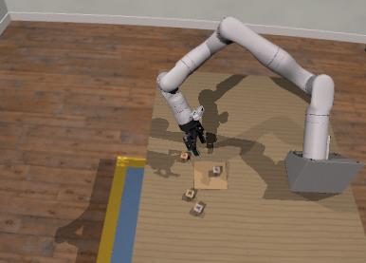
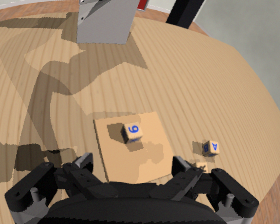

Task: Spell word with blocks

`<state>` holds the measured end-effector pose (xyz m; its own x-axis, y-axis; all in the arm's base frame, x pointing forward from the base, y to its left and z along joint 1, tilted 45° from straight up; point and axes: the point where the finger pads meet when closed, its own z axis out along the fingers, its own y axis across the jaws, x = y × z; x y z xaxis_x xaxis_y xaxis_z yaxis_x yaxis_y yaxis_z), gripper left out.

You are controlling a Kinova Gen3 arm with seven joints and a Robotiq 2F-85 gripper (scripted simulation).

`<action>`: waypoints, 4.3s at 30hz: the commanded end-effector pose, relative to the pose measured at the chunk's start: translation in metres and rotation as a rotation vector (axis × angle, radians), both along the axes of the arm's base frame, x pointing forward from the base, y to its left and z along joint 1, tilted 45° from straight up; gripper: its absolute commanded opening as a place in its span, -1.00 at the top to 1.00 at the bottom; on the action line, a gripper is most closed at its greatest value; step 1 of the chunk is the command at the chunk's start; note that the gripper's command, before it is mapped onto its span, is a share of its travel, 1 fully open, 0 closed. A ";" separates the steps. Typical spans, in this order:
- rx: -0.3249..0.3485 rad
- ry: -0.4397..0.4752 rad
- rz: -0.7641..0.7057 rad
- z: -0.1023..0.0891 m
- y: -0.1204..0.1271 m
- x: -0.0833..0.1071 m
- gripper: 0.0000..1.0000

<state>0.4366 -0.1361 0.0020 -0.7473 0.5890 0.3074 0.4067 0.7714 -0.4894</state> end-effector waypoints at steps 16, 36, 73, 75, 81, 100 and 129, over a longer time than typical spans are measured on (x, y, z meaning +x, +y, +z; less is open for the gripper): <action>-0.077 -0.025 0.054 -0.023 0.017 0.017 -1.00; -0.139 -0.045 0.101 -0.042 0.033 0.027 -1.00; -0.241 -0.097 0.191 -0.076 0.064 0.044 -1.00; -0.241 -0.096 0.191 -0.076 0.064 0.044 -1.00; -0.261 -0.115 0.213 -0.083 0.072 0.050 -1.00; -0.297 -0.145 0.253 -0.097 0.087 0.057 -1.00; -0.341 -0.181 0.307 -0.114 0.106 0.062 -1.00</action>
